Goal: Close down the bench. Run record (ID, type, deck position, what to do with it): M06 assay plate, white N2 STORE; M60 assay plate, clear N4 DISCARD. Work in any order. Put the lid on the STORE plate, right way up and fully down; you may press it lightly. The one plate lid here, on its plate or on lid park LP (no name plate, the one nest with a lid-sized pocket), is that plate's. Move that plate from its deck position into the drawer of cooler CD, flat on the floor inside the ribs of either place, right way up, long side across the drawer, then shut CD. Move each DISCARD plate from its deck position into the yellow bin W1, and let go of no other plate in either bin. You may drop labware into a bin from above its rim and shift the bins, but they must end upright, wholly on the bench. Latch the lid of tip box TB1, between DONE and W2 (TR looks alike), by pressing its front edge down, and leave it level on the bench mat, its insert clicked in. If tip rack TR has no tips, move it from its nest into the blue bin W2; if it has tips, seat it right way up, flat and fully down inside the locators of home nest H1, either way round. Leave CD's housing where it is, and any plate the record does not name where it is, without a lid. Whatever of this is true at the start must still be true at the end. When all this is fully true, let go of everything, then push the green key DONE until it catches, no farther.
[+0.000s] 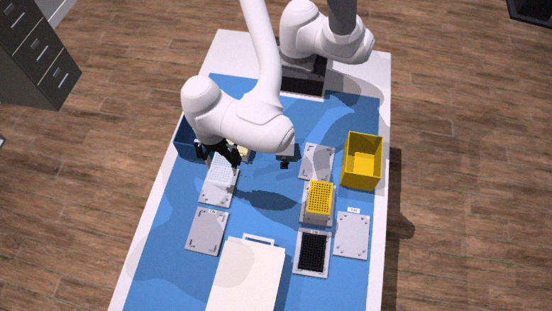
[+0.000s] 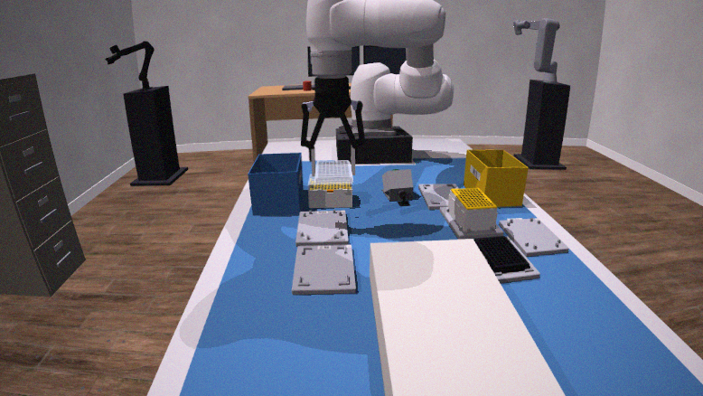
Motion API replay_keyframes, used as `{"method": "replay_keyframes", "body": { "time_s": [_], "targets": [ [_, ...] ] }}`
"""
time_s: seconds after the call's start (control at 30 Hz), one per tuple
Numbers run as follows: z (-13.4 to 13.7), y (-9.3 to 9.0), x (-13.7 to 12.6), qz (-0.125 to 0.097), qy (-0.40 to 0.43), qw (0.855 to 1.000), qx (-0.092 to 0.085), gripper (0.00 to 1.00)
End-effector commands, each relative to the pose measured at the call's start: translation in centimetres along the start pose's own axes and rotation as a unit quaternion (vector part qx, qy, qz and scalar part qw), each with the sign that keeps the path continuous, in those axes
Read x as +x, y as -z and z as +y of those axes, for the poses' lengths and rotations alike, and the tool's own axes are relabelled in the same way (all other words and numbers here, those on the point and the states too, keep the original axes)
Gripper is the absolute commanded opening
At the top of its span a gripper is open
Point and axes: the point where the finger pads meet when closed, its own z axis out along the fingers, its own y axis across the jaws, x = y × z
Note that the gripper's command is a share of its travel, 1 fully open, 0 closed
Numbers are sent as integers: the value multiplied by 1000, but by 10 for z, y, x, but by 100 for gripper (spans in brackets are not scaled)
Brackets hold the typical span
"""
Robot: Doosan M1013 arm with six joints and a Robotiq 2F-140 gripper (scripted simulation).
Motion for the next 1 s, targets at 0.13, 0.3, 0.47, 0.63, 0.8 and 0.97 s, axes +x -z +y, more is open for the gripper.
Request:
{"method": "replay_keyframes", "body": {
  "time_s": [0.13, 0.3, 0.47, 0.63, 0.8, 0.97],
  "targets": [
    [-19, 0, -6, 0, 0, 1000, 0, 0],
    [-31, 0, -11, 0, 0, 1000, 0, 0],
    [-39, 0, -13, 0, 0, 1000, 0, 0],
    [-51, 0, -18, 0, 0, 1000, 0, 0],
    [-64, 0, -22, 0, 0, 1000, 0, 0],
    [-72, 0, -25, 0, 0, 1000, 0, 0]
  ]
}}
